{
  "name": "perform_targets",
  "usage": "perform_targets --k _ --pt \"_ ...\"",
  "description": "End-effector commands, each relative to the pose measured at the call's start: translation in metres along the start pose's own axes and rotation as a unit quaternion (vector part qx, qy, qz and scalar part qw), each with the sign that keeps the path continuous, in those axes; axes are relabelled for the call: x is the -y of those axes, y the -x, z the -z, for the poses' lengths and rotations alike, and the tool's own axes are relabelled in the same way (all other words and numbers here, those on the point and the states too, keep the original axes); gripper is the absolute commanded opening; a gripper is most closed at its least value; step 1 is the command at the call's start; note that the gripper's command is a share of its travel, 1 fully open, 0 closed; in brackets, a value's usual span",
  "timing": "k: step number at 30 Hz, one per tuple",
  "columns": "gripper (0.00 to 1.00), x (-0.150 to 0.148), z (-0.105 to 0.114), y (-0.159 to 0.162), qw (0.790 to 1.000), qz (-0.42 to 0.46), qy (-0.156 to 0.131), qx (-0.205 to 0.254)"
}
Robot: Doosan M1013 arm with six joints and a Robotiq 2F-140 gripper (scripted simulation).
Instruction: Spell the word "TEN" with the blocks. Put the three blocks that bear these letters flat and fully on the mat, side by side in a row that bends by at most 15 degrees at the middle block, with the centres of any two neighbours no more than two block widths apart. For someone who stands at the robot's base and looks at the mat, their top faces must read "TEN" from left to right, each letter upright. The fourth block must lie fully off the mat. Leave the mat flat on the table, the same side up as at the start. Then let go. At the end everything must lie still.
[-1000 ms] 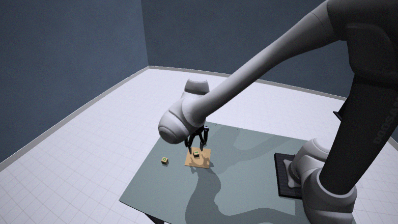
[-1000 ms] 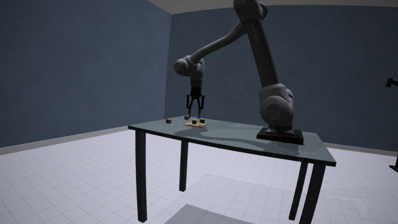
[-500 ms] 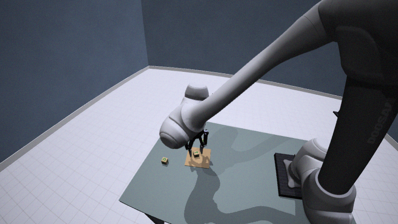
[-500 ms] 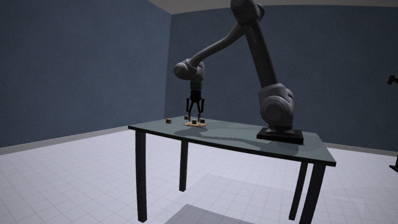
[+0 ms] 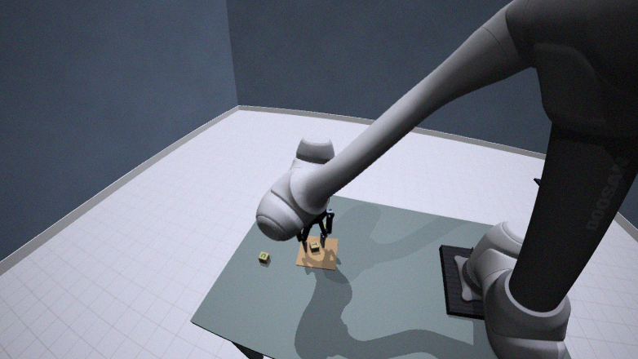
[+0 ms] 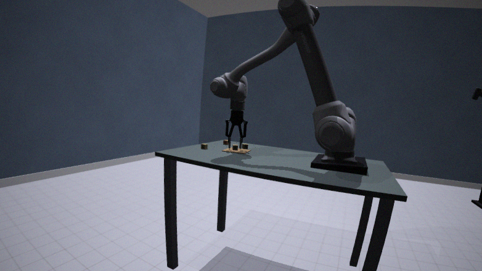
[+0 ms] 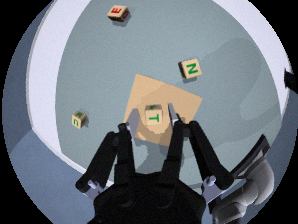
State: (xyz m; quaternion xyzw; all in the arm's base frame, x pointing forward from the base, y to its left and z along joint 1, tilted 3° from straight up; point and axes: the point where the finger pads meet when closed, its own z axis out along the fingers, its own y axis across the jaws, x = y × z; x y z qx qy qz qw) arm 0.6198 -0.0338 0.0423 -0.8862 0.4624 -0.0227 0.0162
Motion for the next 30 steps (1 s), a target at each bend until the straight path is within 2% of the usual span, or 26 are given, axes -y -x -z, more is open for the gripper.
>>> perform_targets --k 1,28,29,30 --pt "0.4 -0.0022 -0.0046 0.0015 1.0 0.0 0.0 0.001" --pt "0.4 -0.0022 -0.0046 0.0015 1.0 0.0 0.0 0.001" --pt "0.28 -0.0022 -0.0046 0.0015 1.0 0.0 0.0 0.001" --pt "0.28 -0.0022 -0.0046 0.0015 1.0 0.0 0.0 0.001"
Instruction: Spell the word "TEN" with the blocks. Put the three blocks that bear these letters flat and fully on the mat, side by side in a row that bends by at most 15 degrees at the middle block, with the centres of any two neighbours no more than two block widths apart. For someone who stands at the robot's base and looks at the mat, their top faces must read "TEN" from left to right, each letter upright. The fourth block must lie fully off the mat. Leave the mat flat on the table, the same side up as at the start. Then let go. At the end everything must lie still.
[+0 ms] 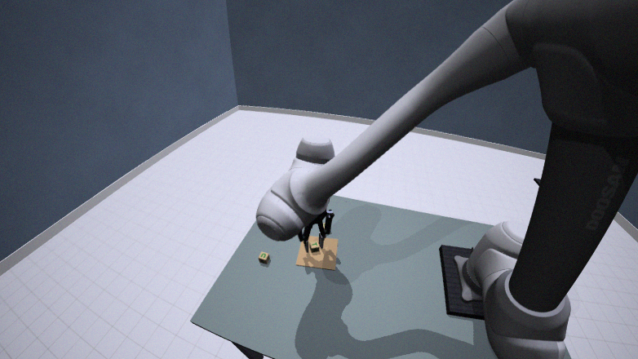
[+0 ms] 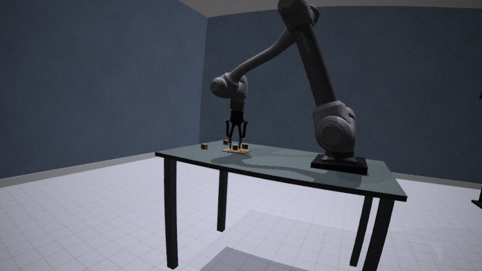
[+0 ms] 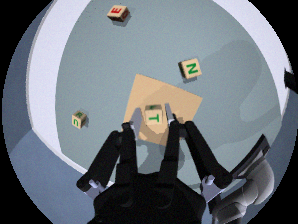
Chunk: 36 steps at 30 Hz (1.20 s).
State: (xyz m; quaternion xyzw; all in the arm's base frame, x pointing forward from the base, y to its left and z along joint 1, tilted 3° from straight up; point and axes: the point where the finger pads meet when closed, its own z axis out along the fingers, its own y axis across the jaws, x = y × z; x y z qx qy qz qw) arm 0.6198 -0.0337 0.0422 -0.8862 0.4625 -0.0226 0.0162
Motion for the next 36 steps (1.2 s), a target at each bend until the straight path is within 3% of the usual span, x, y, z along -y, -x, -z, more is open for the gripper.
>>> perform_targets --k 1,15,16,36 --pt "0.28 -0.0022 -0.0045 0.0014 1.0 0.0 0.0 0.001" --pt "0.28 -0.0022 -0.0045 0.0014 1.0 0.0 0.0 0.001" --pt "0.16 -0.0022 -0.0045 0.0014 1.0 0.0 0.0 0.001" --pt "0.16 -0.0022 -0.0045 0.0014 1.0 0.0 0.0 0.001"
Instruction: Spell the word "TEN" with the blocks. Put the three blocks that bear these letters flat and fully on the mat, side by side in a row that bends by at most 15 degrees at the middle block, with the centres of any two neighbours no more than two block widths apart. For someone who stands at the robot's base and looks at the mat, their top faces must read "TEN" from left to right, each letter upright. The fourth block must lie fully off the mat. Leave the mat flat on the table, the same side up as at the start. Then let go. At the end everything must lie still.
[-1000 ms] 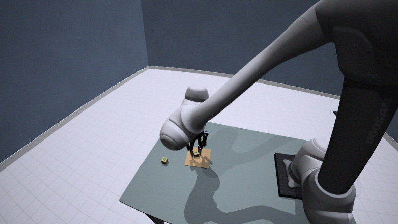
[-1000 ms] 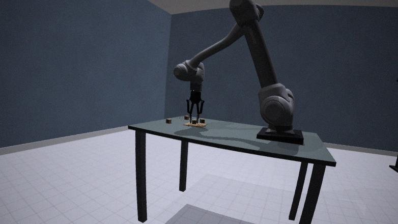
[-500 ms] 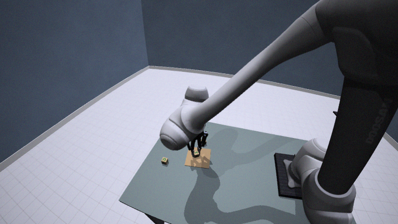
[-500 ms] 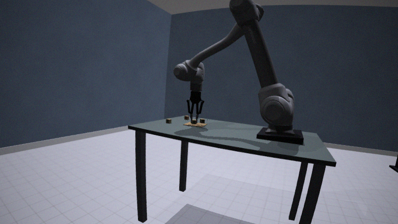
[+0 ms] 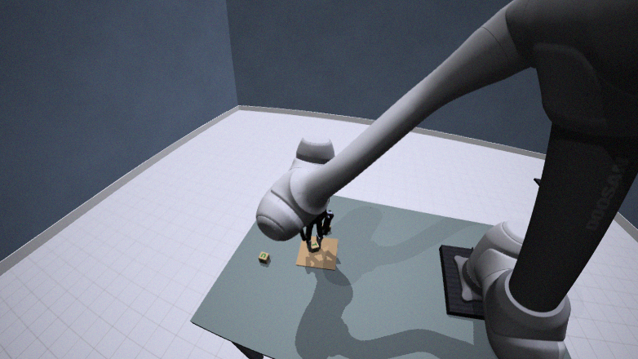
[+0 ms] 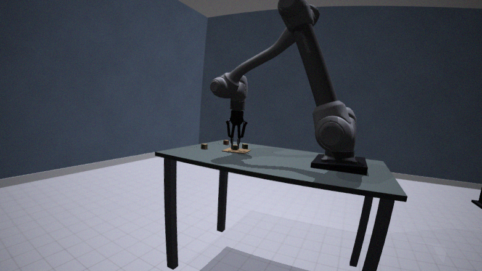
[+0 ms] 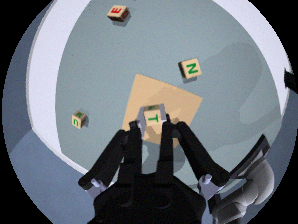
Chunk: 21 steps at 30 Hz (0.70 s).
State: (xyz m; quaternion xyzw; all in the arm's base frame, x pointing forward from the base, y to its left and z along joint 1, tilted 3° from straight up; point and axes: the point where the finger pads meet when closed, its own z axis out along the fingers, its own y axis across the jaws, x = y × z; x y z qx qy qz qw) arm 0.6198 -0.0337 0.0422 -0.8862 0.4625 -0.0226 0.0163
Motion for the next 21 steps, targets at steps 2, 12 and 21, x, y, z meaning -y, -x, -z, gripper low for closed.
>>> perform_targets --k 2,12,21 --pt "0.16 -0.002 -0.004 0.001 1.0 0.0 0.0 0.001" --pt "0.16 -0.002 -0.004 0.001 1.0 0.0 0.0 0.001" --pt "0.16 -0.002 0.015 0.001 1.0 0.0 0.0 0.001"
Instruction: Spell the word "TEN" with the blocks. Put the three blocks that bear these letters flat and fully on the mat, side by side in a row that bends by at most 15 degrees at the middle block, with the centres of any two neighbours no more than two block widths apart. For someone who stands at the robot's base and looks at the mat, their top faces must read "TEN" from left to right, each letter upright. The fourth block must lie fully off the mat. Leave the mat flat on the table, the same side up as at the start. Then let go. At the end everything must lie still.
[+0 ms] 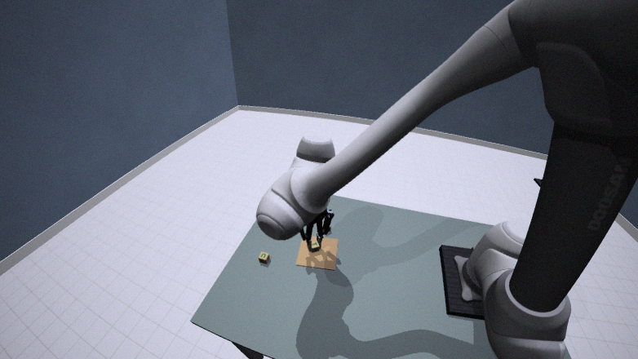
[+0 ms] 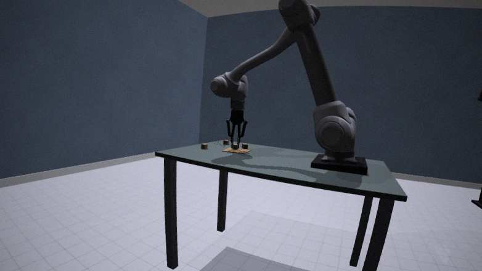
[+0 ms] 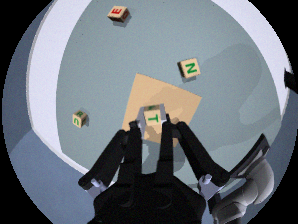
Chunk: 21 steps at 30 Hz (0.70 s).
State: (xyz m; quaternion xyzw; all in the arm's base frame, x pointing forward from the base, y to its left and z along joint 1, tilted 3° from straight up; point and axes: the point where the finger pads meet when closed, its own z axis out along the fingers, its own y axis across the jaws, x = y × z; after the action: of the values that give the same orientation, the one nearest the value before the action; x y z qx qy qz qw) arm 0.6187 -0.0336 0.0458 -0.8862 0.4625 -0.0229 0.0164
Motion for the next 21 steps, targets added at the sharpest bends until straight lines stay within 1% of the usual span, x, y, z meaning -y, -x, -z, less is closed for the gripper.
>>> perform_targets --k 1,3,5,10,13,16,21 --pt "0.16 -0.002 0.017 0.001 1.0 0.0 0.0 0.002" --pt "0.16 -0.002 0.031 0.001 1.0 0.0 0.0 0.002" --pt "0.16 -0.002 0.031 0.001 1.0 0.0 0.0 0.002" --pt "0.16 -0.002 0.069 0.001 1.0 0.0 0.0 0.002" --pt "0.16 -0.001 0.085 0.0 1.0 0.0 0.0 0.002" --pt "0.16 -0.001 0.091 0.0 1.0 0.0 0.0 0.002" --pt "0.16 -0.001 0.092 0.0 1.0 0.0 0.0 0.002"
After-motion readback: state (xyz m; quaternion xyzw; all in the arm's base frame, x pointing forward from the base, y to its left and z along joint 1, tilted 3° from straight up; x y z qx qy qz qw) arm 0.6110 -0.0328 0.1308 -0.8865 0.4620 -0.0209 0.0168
